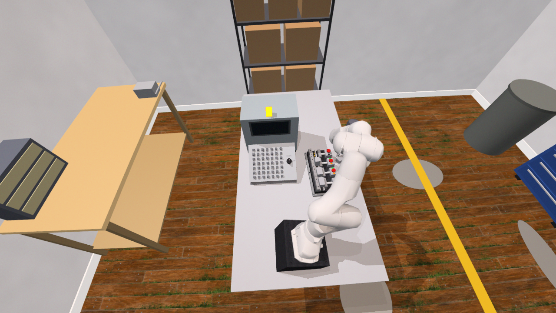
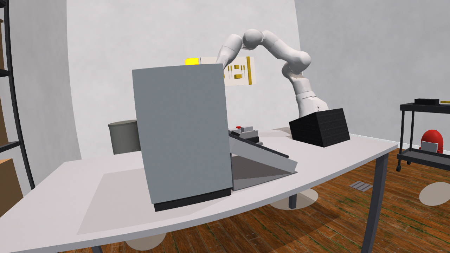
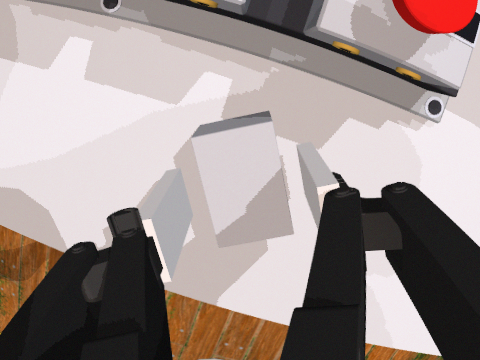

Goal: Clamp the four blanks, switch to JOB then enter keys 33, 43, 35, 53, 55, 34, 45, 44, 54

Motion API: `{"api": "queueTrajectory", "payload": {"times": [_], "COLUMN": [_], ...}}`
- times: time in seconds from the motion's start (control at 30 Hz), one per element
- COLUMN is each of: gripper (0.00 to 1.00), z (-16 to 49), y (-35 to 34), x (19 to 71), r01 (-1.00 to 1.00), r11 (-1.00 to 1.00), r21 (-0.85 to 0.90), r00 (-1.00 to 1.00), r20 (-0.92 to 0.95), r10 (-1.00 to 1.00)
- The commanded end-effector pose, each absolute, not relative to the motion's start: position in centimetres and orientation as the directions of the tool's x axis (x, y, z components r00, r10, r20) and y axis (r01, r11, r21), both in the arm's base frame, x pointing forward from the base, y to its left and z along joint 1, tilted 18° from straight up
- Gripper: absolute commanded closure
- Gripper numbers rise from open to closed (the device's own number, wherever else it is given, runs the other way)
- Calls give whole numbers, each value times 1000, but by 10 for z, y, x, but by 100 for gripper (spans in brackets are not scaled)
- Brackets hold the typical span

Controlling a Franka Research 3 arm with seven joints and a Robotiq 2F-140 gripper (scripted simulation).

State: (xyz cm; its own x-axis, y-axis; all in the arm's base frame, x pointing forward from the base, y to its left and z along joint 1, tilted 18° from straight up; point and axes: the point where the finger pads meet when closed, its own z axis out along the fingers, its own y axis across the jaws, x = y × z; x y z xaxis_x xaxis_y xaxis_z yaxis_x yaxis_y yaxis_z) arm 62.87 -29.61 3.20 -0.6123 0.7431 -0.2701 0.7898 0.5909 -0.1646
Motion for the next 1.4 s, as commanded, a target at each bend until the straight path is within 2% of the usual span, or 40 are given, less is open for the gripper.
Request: {"api": "queueTrajectory", "payload": {"times": [0.0, 0.47, 0.5, 1.37], "gripper": [60, 60, 100, 100], "z": [32, 32, 32, 32], "y": [-296, -296, -296, -296], "x": [630, 630, 630, 630], "r01": [789, 789, 789, 789], "r11": [593, 593, 593, 593], "r21": [-162, -162, -162, -162], "r00": [-613, -613, -613, -613], "r20": [-272, -272, -272, -272], "r10": [742, 742, 742, 742]}}
